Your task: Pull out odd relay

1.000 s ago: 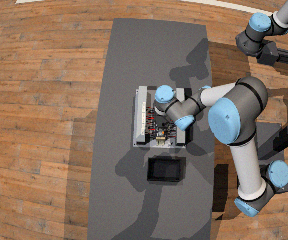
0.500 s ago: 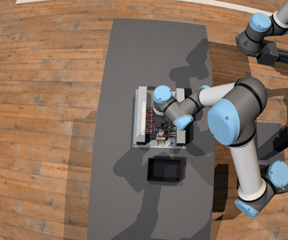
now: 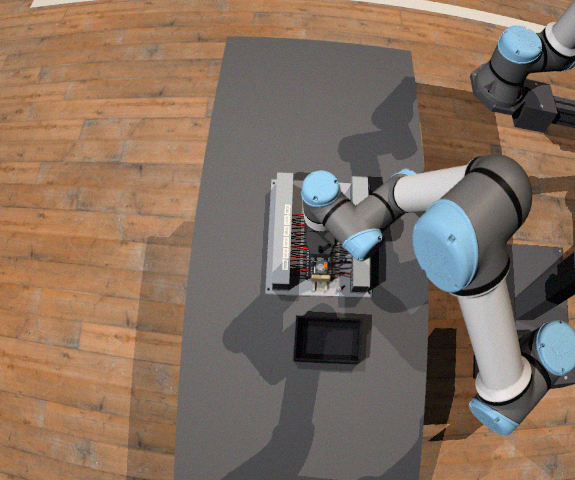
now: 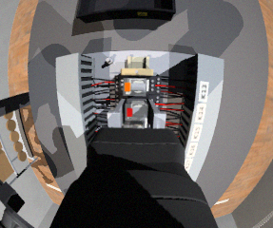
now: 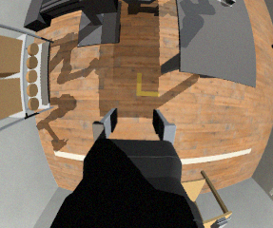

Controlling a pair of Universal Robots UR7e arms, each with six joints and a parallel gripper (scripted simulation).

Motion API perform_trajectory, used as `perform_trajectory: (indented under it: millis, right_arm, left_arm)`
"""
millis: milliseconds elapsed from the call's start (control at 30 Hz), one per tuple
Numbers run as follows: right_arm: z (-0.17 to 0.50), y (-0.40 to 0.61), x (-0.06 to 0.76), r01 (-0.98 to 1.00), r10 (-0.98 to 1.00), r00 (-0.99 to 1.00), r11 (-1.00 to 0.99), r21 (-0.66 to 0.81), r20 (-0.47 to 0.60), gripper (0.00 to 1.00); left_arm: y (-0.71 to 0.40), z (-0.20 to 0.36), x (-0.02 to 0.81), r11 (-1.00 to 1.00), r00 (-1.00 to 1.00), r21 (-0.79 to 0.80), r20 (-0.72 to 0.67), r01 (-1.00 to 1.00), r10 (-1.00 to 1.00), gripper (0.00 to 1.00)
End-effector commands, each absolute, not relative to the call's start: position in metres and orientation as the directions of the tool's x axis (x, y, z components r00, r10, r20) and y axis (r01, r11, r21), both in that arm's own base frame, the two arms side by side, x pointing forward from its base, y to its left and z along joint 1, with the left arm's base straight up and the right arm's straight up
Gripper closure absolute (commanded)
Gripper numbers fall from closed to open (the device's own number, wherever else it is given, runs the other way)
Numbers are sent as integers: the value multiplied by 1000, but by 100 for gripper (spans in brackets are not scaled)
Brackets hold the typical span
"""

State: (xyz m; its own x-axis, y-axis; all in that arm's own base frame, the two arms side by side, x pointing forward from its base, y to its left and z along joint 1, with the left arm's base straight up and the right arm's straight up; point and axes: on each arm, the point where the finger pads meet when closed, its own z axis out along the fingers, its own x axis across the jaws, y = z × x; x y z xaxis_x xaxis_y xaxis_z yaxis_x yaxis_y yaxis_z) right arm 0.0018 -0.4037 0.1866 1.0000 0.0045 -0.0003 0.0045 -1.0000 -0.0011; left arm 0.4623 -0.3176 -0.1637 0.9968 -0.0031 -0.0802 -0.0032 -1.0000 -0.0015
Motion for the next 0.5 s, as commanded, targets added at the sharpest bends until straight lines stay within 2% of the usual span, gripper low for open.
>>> perform_trajectory:
  millis: [0, 467]
  right_arm:
    - [187, -404, 2, 5, 5, 1000, -1000, 0, 0, 0]
    - [187, -404, 2, 5, 5, 1000, -1000, 0, 0, 0]
  left_arm:
    - [-318, -163, 463, -1000, 997, 0, -80, -3, -3, 100]
    - [-318, -163, 463, -1000, 994, 0, -106, -3, -3, 100]
